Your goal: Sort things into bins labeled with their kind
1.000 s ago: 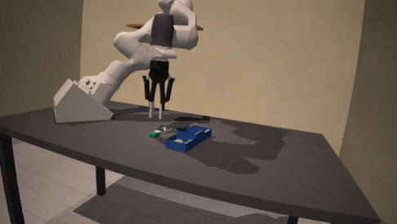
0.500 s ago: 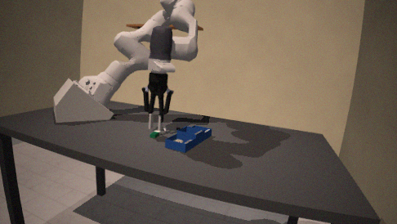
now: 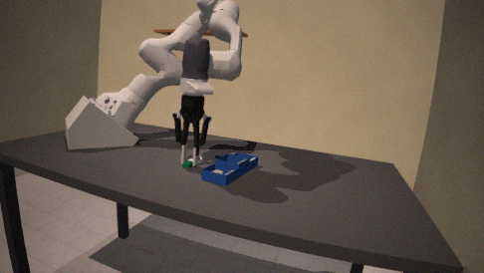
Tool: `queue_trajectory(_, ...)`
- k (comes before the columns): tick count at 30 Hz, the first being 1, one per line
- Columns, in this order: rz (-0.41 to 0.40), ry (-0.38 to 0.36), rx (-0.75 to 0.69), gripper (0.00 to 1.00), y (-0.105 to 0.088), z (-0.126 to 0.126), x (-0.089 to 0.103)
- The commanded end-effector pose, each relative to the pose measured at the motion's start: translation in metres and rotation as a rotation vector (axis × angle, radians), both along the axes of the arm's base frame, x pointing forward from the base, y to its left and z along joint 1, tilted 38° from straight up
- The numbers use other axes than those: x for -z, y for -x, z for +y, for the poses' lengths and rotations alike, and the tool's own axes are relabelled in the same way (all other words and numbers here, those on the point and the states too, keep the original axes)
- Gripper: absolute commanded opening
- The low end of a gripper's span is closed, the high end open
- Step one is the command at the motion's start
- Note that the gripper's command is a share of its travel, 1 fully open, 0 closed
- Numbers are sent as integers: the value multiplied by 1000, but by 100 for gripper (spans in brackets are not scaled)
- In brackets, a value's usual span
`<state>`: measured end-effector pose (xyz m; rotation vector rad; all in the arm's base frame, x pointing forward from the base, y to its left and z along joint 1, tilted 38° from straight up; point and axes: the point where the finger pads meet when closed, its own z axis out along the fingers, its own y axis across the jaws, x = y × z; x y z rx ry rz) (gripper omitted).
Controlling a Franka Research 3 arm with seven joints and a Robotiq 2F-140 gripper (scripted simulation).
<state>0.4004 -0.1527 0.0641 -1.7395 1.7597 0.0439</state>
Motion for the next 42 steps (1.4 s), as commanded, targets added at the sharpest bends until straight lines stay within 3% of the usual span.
queue_trajectory(1, -10, 17, -8, 23, -3, -1, 3)
queue_trajectory(20, -10, 17, -8, 23, -2, 2, 2)
queue_trajectory(21, -10, 17, -8, 11, -2, 2, 2)
queue_trajectory(42, -10, 17, -8, 11, -2, 2, 2)
